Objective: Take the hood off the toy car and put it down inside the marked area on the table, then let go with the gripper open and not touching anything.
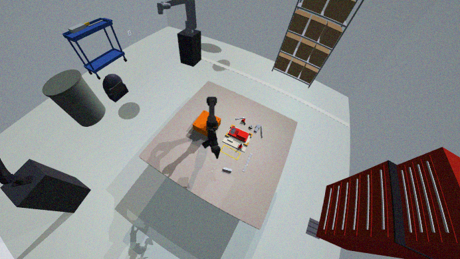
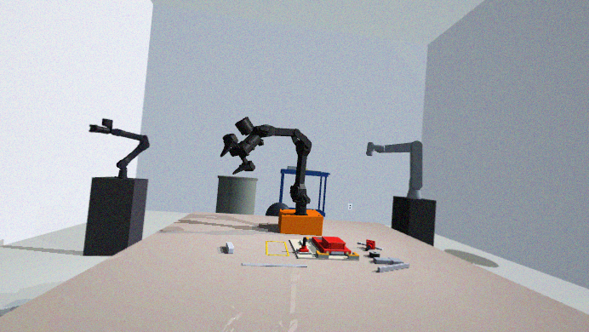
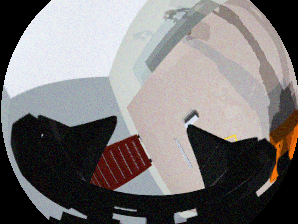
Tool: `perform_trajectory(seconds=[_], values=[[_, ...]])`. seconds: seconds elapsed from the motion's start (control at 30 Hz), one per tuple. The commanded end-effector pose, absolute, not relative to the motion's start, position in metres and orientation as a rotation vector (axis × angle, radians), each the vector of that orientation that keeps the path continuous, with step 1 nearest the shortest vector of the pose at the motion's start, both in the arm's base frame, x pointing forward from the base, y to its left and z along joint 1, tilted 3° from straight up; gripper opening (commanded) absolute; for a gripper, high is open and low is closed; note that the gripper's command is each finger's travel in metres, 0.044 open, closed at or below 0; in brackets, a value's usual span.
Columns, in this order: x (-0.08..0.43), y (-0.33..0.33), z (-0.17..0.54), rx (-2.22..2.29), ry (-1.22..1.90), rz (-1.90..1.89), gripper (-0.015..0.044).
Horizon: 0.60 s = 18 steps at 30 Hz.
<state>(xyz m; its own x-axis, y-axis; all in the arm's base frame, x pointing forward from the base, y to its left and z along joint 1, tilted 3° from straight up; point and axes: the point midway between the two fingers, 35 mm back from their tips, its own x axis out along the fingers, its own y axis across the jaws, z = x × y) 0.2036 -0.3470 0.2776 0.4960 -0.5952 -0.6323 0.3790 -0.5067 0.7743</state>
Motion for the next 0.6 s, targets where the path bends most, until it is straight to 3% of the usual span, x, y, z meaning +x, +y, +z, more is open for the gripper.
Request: perform_trajectory(seconds=[0.0,0.57], values=[[0.244,-0.319,0.248,1.627,0.067,-1.169,0.044],[0.358,-0.142,0.152,1.015,0.923,-0.769,0.044]])
